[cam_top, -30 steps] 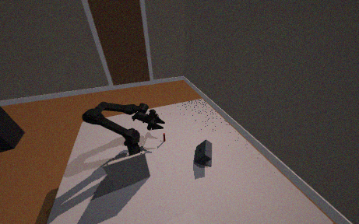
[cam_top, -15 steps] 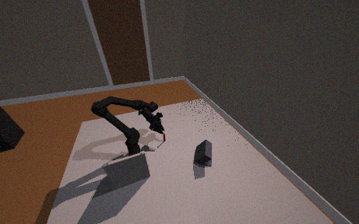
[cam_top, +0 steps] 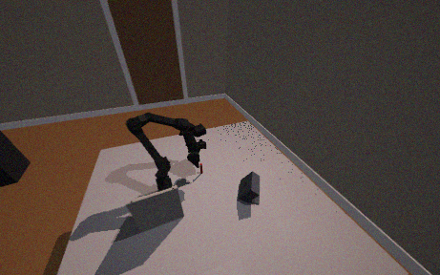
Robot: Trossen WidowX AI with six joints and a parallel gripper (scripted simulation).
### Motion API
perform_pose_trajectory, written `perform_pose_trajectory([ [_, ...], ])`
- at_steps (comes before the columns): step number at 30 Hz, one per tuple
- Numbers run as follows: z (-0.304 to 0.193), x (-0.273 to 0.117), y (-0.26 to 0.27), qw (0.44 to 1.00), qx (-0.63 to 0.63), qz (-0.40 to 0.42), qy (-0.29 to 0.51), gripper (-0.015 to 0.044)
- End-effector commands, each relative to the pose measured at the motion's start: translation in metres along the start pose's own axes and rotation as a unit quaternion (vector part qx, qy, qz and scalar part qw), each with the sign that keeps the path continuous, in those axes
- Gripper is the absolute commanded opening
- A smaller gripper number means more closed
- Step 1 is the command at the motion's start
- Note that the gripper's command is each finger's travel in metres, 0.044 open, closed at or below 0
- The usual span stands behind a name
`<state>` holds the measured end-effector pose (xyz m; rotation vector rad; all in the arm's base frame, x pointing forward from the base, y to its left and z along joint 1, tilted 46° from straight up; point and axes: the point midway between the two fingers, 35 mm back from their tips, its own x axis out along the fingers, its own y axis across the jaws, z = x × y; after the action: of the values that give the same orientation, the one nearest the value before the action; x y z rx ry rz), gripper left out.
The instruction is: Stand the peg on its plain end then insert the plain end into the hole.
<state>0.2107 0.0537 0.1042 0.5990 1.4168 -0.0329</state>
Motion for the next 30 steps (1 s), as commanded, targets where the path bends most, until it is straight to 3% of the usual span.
perform_pose_trajectory([
  [1, 0.003, -0.001, 0.005, 0.998, 0.007, 0.046, 0.053, 0.0440],
  [12, 0.023, -0.012, 0.019, 0.972, 0.043, 0.189, 0.130, 0.0440],
  [30, 0.019, 0.005, 0.026, 0.972, 0.025, 0.195, 0.127, 0.0440],
])
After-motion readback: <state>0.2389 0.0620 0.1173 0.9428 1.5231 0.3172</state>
